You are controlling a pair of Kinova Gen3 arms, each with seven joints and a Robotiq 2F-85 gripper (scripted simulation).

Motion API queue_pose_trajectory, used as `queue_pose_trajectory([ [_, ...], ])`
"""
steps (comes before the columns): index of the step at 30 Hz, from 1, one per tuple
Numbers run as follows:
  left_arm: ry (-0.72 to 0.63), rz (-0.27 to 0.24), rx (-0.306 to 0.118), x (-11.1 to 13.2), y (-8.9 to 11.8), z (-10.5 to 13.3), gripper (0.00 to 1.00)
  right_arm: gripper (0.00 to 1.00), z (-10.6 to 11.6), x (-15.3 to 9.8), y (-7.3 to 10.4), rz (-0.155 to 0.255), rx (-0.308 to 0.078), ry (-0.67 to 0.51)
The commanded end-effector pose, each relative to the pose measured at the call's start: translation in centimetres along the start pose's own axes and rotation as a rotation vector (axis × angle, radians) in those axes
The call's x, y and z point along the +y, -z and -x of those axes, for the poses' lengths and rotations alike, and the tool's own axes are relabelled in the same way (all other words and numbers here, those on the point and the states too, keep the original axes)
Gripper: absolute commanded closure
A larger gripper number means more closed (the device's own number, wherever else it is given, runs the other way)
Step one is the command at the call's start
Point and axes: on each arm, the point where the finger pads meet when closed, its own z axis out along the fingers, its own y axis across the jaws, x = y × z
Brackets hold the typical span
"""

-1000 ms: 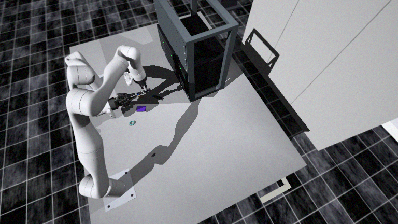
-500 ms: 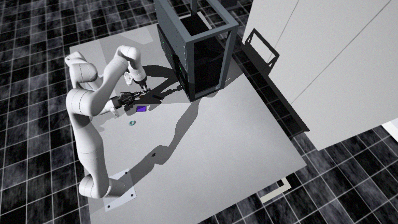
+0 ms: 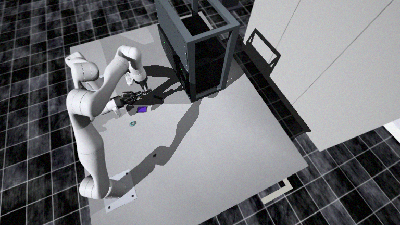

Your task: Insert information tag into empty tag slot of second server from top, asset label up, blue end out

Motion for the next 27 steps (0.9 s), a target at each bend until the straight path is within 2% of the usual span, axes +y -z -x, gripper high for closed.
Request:
queue_pose_trajectory([
  [1, 0.002, -0.001, 0.000, -0.09, 0.06, 0.01, 0.739, 0.809, 0.02, 0.03, 0.14, 0.002, -0.002, 0.000],
  [2, 0.002, -0.001, 0.000, -0.09, 0.06, 0.01, 0.739, 0.809, 0.02, 0.03, 0.14, 0.002, -0.002, 0.000],
  [3, 0.002, -0.001, 0.000, -0.09, 0.06, 0.01, 0.987, 0.809, 0.02, 0.03, 0.14, 0.002, -0.002, 0.000],
  [27, 0.002, -0.001, 0.000, -0.09, 0.06, 0.01, 0.987, 0.809, 0.02, 0.03, 0.14, 0.002, -0.002, 0.000],
])
